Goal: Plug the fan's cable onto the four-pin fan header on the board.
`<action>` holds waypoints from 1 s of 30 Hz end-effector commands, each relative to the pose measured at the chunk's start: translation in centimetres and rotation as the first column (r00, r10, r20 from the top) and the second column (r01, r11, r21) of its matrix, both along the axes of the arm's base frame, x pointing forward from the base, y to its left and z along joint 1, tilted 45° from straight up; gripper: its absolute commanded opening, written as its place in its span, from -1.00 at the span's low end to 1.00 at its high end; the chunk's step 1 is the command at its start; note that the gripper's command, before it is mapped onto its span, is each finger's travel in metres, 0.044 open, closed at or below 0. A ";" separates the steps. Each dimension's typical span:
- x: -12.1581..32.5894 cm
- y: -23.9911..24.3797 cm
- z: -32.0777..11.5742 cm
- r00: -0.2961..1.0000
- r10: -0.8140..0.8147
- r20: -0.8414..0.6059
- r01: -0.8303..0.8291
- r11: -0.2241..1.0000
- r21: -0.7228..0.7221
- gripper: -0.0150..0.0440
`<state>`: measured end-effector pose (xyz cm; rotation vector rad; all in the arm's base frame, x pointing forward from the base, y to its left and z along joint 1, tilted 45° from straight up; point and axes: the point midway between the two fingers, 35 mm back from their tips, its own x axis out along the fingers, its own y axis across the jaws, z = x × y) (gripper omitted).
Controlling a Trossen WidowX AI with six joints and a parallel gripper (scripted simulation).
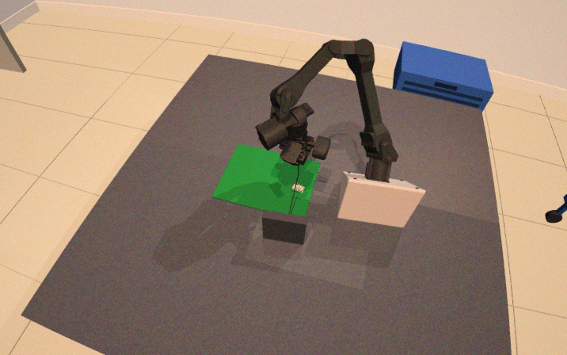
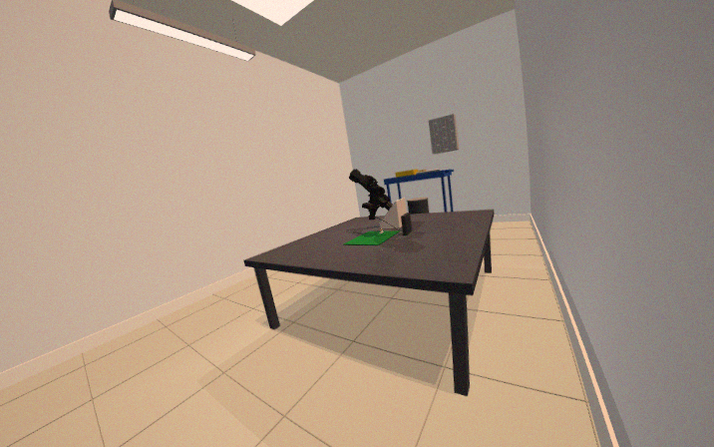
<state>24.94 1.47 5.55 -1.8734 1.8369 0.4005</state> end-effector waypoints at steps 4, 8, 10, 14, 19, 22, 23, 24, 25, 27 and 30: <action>1.0 0.1 0.3 0.985 -0.103 0.135 0.094 0.993 0.073 -0.49; 1.8 0.0 0.5 0.956 -0.186 0.229 0.158 0.978 0.133 -0.49; 2.3 -0.1 0.6 0.935 -0.228 0.273 0.188 0.968 0.166 -0.49; 3.1 -0.2 0.9 0.881 -0.313 0.354 0.241 0.942 0.233 -0.49; 4.3 -0.4 1.4 0.794 -0.419 0.440 0.296 0.900 0.321 -0.49; 4.9 -0.6 1.7 0.736 -0.476 0.480 0.321 0.871 0.372 -0.49; 5.1 -0.6 1.7 0.726 -0.486 0.487 0.324 0.866 0.381 -0.49; 5.1 -0.6 1.7 0.722 -0.489 0.489 0.326 0.864 0.384 -0.49; 5.1 -0.6 1.7 0.722 -0.489 0.489 0.326 0.864 0.384 -0.49; 5.1 -0.6 1.7 0.722 -0.491 0.488 0.326 0.863 0.385 -0.49; 5.0 -0.8 1.4 0.721 -0.507 0.472 0.333 0.852 0.405 -0.49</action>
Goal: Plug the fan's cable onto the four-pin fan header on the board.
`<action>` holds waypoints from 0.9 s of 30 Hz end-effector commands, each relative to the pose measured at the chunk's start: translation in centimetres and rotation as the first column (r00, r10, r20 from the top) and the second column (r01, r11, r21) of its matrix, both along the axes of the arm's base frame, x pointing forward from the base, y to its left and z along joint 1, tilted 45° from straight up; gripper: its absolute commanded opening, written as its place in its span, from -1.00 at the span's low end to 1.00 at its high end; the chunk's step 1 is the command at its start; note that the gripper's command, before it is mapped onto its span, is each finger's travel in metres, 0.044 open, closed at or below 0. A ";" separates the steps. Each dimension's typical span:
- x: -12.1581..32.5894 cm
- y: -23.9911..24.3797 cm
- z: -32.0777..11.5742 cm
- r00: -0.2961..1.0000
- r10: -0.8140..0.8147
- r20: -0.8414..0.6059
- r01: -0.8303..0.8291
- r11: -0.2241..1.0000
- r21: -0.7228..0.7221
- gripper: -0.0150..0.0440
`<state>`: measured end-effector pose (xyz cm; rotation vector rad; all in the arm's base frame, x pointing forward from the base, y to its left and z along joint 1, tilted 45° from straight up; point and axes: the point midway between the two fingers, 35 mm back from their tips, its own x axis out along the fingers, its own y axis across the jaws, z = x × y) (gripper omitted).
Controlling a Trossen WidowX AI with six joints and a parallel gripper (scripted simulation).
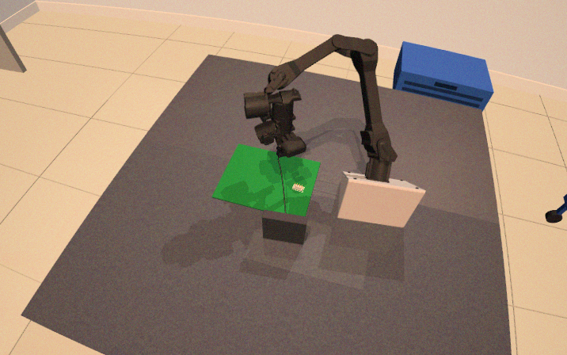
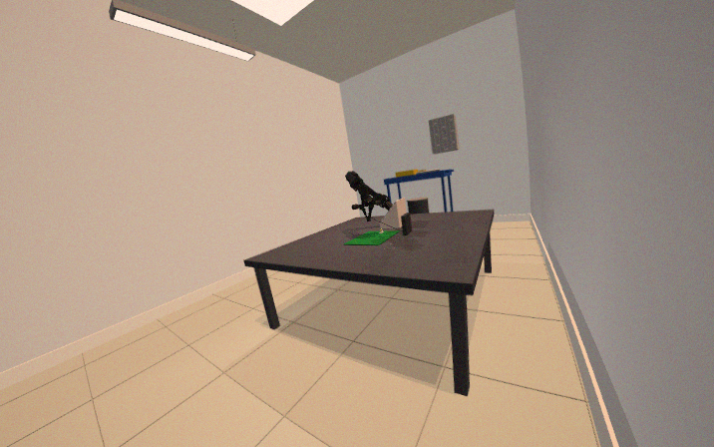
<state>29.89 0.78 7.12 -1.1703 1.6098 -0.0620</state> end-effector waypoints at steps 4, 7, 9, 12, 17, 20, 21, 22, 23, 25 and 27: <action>-0.2 -0.4 -0.6 1.000 -0.024 0.002 0.024 0.997 0.067 -0.49; -0.4 -0.6 -1.0 1.000 -0.030 -0.004 0.030 0.995 0.100 -0.49; -0.5 -0.7 -1.3 0.999 -0.034 -0.007 0.034 0.992 0.124 -0.49; -0.6 -0.9 -1.7 0.999 -0.038 -0.011 0.039 0.986 0.160 -0.49; -0.8 -1.2 -2.3 0.999 -0.041 -0.014 0.043 0.974 0.221 -0.49; -1.0 -1.3 -2.7 0.999 -0.042 -0.014 0.044 0.964 0.263 -0.49; -1.0 -1.4 -2.8 0.999 -0.042 -0.014 0.044 0.960 0.276 -0.49; -1.0 -1.4 -2.9 0.999 -0.041 -0.013 0.043 0.956 0.290 -0.49; -1.1 -1.5 -3.0 0.999 -0.041 -0.012 0.042 0.952 0.303 -0.49; -1.1 -1.5 -3.3 0.999 -0.039 -0.010 0.040 0.943 0.329 -0.49; -1.2 -1.6 -3.5 0.999 -0.037 -0.006 0.037 0.934 0.355 -0.49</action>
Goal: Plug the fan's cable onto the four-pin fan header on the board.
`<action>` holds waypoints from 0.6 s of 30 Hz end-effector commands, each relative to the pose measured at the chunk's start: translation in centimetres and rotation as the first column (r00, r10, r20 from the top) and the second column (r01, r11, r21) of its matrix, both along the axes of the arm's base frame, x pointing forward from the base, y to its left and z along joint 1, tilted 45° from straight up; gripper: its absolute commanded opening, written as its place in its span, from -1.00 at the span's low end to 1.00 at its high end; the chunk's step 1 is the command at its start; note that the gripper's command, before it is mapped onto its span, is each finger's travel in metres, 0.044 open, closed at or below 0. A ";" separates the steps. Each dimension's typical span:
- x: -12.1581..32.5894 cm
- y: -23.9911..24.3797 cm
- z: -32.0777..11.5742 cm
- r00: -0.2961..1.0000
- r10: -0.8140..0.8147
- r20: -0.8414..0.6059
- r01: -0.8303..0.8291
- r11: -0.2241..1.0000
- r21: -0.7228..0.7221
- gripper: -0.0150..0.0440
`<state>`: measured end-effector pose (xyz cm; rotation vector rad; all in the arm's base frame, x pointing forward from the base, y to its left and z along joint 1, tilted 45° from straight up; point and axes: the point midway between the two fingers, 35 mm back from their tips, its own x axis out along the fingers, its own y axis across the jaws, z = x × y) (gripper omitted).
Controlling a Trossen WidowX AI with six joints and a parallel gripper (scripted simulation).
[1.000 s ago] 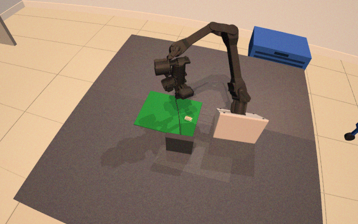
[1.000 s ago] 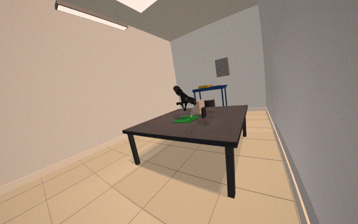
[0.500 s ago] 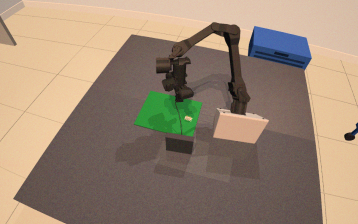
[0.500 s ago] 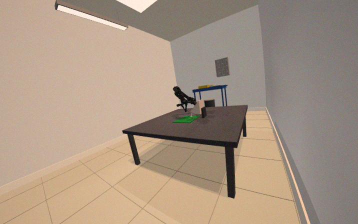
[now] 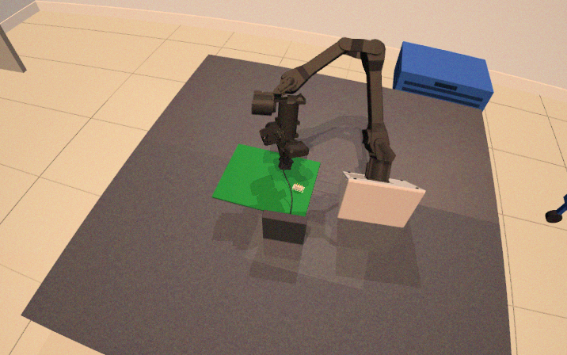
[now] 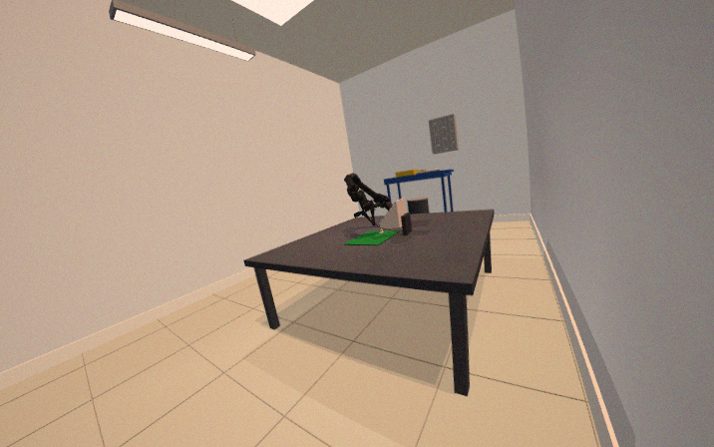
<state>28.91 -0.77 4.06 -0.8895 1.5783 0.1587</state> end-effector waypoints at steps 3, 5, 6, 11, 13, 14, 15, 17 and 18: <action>-0.3 -0.2 -0.7 1.000 0.011 0.012 -0.012 0.996 0.087 -0.49; -0.3 -0.2 -0.9 1.000 0.014 0.019 -0.016 0.993 0.114 -0.49; -0.3 -0.3 -1.0 1.000 0.016 0.023 -0.018 0.992 0.127 -0.49; -0.3 -0.4 -1.4 0.999 0.026 0.046 -0.034 0.981 0.190 -0.49; -0.3 -0.4 -1.5 0.998 0.030 0.057 -0.042 0.976 0.214 -0.49; -0.3 -0.5 -1.6 0.998 0.033 0.063 -0.046 0.973 0.226 -0.49; -0.3 -0.5 -1.6 0.997 0.035 0.069 -0.051 0.970 0.238 -0.49; -0.3 -0.5 -1.7 0.996 0.040 0.082 -0.060 0.964 0.260 -0.49; -0.3 -0.5 -1.8 0.995 0.043 0.089 -0.066 0.960 0.271 -0.49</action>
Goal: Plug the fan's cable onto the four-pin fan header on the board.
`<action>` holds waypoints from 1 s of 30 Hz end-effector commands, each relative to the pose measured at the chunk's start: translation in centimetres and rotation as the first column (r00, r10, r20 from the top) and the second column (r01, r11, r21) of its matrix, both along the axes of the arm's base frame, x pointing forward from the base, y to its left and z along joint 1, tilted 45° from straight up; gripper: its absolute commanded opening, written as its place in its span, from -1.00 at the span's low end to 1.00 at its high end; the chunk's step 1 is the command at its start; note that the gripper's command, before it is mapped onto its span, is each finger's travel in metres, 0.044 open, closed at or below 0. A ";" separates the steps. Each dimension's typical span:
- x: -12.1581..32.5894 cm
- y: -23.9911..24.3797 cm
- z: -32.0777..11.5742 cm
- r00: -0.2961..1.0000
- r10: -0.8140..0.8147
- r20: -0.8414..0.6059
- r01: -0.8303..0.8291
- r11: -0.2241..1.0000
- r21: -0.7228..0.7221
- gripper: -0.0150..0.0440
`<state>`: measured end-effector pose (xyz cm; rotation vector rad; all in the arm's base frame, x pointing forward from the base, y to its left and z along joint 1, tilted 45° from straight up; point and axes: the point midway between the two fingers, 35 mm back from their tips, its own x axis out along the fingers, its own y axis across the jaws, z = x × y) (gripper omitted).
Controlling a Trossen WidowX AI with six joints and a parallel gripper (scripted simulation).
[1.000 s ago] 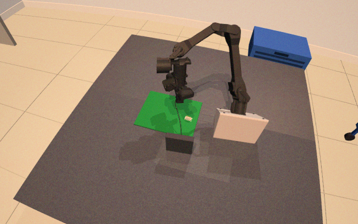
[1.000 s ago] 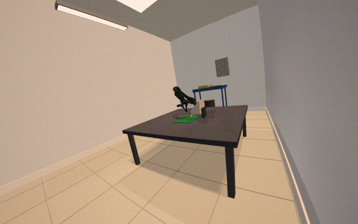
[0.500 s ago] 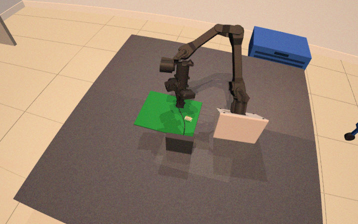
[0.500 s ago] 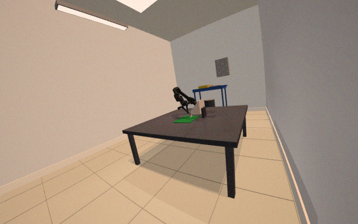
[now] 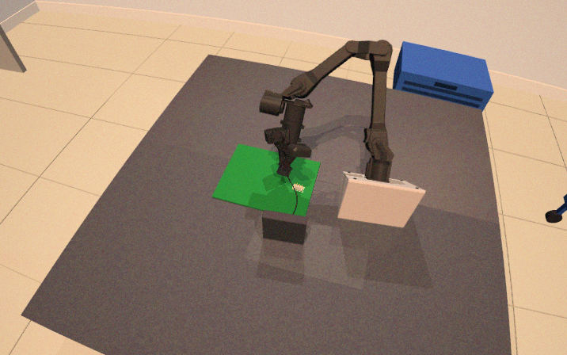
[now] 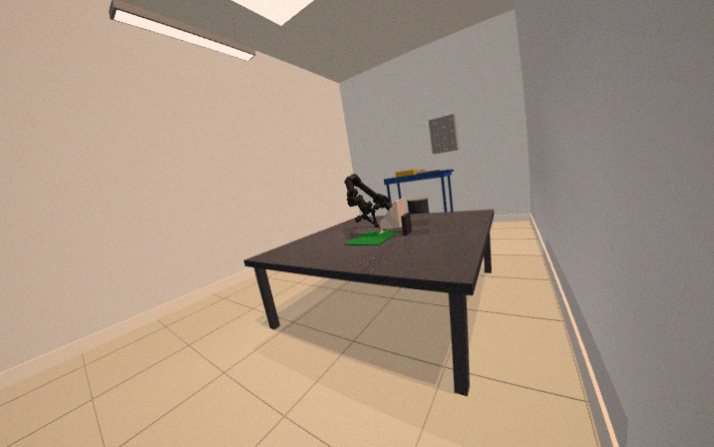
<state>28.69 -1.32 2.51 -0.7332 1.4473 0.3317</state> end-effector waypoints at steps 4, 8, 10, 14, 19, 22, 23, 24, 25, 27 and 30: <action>-0.1 -0.1 -0.4 0.999 0.030 0.045 -0.034 0.996 0.086 -0.49; 0.0 -0.2 -0.5 0.996 0.045 0.077 -0.055 0.990 0.127 -0.49; 0.0 -0.2 -0.5 0.994 0.053 0.094 -0.066 0.987 0.146 -0.49; 0.1 -0.3 -0.5 0.989 0.068 0.131 -0.091 0.979 0.182 -0.49; 0.2 -0.4 -0.5 0.979 0.087 0.182 -0.127 0.967 0.220 -0.49; 0.2 -0.4 -0.4 0.972 0.099 0.214 -0.150 0.959 0.239 -0.49; 0.2 -0.5 -0.4 0.969 0.103 0.225 -0.158 0.957 0.245 -0.49; 0.2 -0.5 -0.3 0.966 0.107 0.236 -0.167 0.954 0.250 -0.49; 0.2 -0.5 -0.3 0.963 0.111 0.248 -0.175 0.951 0.255 -0.49; 0.3 -0.6 -0.2 0.955 0.118 0.271 -0.192 0.945 0.264 -0.49; 0.3 -0.6 -0.1 0.943 0.130 0.306 -0.219 0.936 0.275 -0.49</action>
